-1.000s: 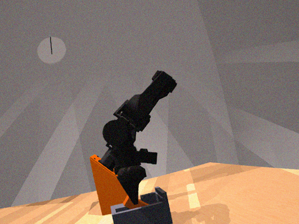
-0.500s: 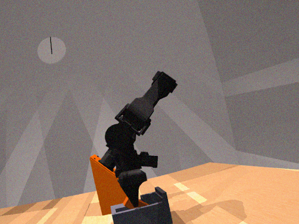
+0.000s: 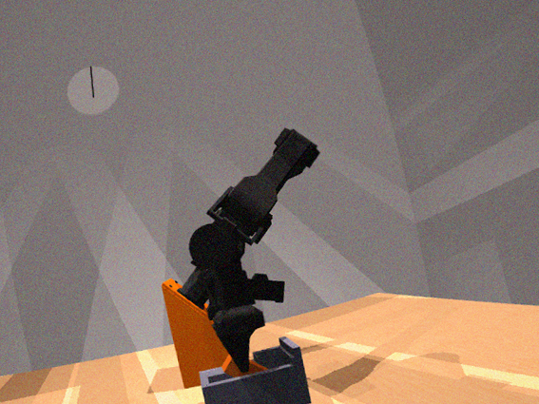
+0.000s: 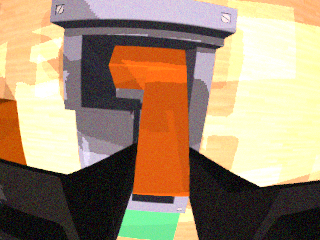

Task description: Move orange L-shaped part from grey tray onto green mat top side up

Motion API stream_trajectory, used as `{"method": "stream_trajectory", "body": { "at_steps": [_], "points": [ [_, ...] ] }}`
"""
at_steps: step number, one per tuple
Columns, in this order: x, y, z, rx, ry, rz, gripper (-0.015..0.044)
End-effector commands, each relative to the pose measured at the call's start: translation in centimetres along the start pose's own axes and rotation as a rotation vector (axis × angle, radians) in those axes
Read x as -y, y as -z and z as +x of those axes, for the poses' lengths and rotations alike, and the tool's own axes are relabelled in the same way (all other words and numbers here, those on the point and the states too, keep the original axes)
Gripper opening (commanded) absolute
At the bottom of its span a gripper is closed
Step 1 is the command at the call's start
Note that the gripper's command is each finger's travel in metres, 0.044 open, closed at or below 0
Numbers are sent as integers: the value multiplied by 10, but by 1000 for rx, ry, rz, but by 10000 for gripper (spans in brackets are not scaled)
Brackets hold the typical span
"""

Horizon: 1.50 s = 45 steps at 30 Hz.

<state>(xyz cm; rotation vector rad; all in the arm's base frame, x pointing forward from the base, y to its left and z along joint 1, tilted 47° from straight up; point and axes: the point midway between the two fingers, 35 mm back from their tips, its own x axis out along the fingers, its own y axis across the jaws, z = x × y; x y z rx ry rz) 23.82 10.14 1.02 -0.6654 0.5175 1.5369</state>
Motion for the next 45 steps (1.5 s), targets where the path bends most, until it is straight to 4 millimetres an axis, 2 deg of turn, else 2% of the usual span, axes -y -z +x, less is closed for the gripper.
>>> {"method": "stream_trajectory", "body": {
  "at_steps": [1,45],
  "points": [
    [1,0,0,0,2,-4,0],
    [-2,2,-63,2,-6,12,0]
  ]
}}
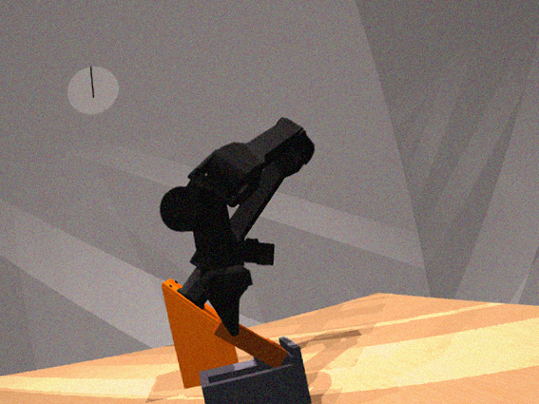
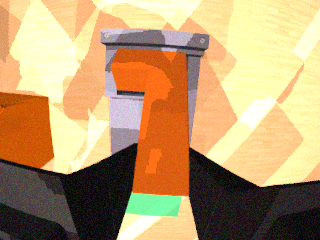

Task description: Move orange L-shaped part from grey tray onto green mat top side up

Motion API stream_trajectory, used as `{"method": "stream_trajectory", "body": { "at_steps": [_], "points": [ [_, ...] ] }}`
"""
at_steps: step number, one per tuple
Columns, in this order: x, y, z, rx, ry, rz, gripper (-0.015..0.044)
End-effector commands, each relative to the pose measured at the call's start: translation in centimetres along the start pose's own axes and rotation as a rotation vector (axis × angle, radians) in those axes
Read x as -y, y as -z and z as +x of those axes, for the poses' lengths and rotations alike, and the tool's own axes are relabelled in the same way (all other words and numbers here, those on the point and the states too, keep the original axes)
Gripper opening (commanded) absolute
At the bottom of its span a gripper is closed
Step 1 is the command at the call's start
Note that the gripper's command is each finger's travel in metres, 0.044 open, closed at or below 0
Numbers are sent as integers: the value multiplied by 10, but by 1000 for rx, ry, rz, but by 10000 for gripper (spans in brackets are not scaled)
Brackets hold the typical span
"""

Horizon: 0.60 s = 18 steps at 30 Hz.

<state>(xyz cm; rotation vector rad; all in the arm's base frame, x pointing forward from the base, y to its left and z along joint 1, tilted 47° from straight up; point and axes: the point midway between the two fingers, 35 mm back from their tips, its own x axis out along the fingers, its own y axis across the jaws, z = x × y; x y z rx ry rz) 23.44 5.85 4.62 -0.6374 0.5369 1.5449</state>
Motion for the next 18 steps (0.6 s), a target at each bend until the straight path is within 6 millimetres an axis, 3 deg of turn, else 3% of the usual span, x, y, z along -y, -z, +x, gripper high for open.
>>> {"method": "stream_trajectory", "body": {
  "at_steps": [1,18],
  "points": [
    [3,-1,-9,-6,10,-13,0],
    [2,-1,-29,-6,9,-13,0]
  ]
}}
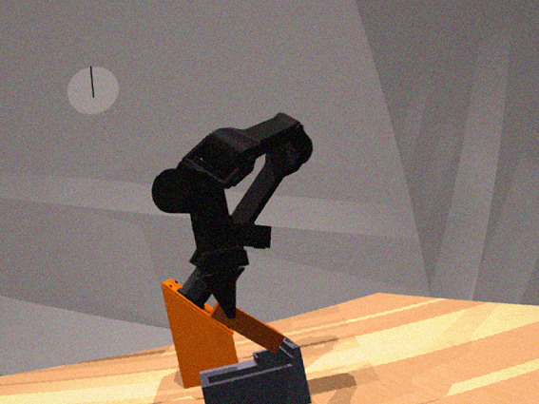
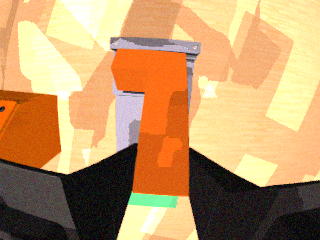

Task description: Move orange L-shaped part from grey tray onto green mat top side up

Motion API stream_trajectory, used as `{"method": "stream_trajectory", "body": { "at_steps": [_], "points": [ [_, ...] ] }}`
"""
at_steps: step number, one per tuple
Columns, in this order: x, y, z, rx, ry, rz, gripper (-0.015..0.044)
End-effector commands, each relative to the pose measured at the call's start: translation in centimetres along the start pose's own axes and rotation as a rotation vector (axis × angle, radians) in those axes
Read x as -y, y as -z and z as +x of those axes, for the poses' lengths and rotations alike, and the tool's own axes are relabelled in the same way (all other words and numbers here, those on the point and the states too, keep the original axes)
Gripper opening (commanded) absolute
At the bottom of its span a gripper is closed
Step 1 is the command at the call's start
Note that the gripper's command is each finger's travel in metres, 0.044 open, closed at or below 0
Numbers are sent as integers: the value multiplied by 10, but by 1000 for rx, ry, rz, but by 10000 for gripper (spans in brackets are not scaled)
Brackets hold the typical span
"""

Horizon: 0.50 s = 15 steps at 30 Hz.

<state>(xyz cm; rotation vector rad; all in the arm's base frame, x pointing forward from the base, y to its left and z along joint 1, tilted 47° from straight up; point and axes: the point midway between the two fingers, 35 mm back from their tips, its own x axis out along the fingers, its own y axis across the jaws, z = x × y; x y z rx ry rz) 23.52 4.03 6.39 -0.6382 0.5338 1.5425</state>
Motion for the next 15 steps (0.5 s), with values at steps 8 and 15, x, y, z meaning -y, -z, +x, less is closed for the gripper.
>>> {"method": "stream_trajectory", "body": {
  "at_steps": [8,15],
  "points": [
    [1,8,-5,-8,6,-12,0],
    [-1,40,-2,-9,6,-12,0]
  ]
}}
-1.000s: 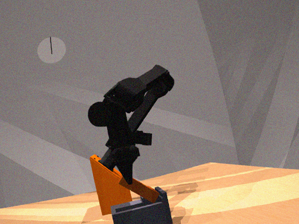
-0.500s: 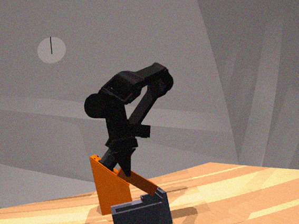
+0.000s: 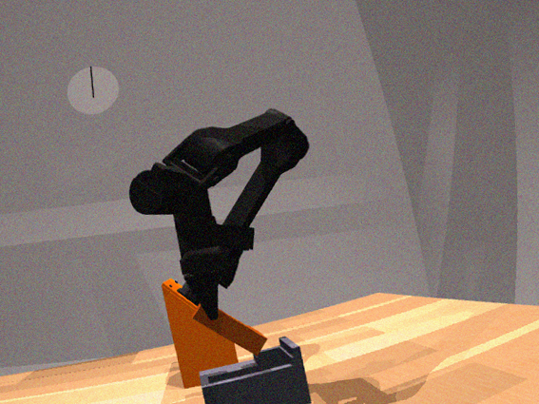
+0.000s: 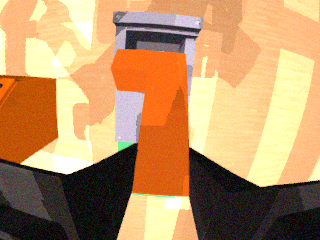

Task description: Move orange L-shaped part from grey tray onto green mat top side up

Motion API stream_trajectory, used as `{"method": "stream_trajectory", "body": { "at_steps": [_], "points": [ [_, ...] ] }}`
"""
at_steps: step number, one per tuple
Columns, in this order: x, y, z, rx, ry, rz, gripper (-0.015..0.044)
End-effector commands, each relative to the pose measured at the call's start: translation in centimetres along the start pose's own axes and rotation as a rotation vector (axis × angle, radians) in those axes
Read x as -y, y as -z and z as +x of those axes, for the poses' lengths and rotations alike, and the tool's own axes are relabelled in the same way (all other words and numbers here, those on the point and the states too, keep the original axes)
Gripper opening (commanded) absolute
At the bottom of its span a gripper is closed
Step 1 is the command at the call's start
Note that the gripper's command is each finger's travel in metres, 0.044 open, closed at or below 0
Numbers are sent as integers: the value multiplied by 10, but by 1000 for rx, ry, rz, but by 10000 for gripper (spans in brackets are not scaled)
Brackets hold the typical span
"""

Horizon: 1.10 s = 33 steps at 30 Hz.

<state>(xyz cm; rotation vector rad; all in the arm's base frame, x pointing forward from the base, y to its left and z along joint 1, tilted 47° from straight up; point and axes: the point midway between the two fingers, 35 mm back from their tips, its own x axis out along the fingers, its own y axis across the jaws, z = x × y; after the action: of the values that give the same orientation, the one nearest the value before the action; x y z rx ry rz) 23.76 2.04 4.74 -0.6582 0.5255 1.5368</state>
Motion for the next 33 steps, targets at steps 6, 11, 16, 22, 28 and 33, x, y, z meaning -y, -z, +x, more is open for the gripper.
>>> {"method": "stream_trajectory", "body": {
  "at_steps": [6,11,16,22,28,33],
  "points": [
    [-4,42,1,-1,-3,3,0],
    [-7,64,1,-2,-3,3,0],
    [-10,86,1,-3,-3,3,0],
    [-12,113,1,-5,-3,2,0],
    [-13,138,1,-6,-2,2,0],
    [-13,140,1,-6,-2,2,0]
  ]
}}
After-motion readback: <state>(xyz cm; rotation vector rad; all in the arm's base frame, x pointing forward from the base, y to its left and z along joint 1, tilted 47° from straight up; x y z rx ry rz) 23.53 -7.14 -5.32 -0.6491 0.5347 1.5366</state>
